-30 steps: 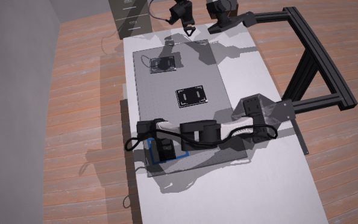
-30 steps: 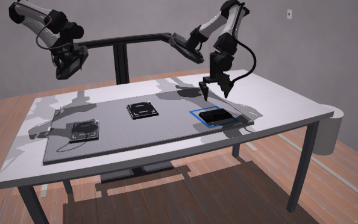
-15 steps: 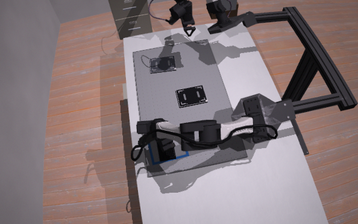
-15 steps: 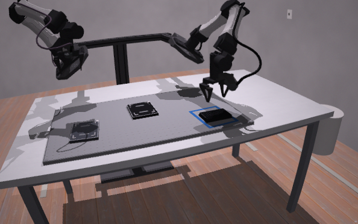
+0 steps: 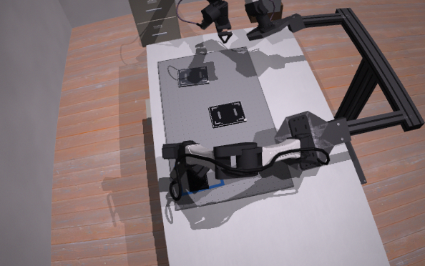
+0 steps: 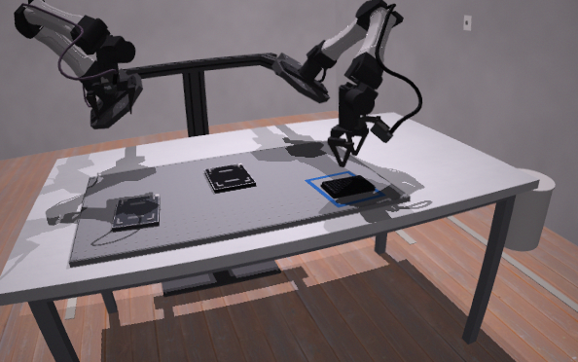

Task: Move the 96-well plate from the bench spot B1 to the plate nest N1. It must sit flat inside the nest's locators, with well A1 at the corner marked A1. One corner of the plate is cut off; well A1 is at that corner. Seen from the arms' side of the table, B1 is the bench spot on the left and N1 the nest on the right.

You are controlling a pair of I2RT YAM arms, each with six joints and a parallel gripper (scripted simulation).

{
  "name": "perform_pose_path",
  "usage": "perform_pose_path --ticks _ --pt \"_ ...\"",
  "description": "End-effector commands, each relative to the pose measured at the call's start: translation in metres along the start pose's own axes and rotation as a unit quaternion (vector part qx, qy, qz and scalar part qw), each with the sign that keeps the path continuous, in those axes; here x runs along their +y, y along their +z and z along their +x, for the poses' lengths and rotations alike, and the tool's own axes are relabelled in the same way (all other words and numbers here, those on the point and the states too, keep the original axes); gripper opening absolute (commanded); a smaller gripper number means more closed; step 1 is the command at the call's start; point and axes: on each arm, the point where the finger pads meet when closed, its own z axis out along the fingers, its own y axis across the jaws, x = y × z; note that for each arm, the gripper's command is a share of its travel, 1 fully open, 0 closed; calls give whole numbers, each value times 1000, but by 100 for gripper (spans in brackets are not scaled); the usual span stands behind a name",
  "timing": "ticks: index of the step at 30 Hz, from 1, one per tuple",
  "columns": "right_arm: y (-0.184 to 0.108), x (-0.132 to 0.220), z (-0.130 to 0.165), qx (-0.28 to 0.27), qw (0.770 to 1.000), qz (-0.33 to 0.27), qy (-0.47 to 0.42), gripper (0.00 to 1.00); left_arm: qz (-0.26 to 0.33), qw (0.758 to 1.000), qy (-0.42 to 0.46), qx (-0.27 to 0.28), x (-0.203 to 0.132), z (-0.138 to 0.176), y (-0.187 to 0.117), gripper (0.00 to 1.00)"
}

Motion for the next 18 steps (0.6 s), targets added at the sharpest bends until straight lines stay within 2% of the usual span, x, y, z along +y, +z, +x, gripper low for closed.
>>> perform_pose_path --ticks 1,7,13,15,18 --pt "-2 0 0 0 1000 -1 4 100 3 997 -83 0 -2 0 -1 100" --pt "-2 0 0 0 1000 -1 4 100 3 983 -182 0 -2 0 -1 100" --pt "-2 0 0 0 1000 -1 4 100 3 960 -279 0 -1 0 -1 100" --pt "-2 0 0 0 1000 -1 4 100 3 960 -279 0 -1 0 -1 100" --pt "-2 0 0 0 1000 -1 4 100 3 945 -327 0 -1 0 -1 100"
